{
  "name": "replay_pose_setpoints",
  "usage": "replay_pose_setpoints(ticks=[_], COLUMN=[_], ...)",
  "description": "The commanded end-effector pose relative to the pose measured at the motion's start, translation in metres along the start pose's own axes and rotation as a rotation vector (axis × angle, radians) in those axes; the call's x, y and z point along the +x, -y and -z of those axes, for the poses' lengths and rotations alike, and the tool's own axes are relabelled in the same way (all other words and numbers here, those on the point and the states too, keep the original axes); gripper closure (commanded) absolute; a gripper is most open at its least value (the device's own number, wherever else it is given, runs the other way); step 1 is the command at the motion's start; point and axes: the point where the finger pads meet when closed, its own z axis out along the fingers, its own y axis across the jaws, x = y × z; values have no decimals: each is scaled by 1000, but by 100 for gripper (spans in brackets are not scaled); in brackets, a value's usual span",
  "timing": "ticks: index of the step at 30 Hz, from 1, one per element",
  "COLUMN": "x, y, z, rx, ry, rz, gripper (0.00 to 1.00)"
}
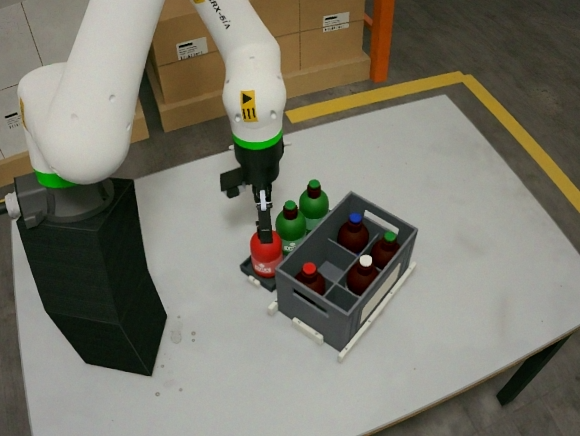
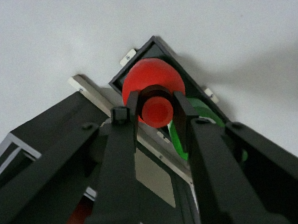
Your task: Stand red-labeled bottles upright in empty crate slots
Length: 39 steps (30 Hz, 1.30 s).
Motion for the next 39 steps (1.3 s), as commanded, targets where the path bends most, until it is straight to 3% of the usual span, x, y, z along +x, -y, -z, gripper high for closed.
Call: replay_pose_setpoints(ticks=[1, 39], x=[-1, -1], y=[0, 0], z=[2, 24], rx=[0, 0], ry=[1, 1], rz=[0, 0], gripper=[90, 90])
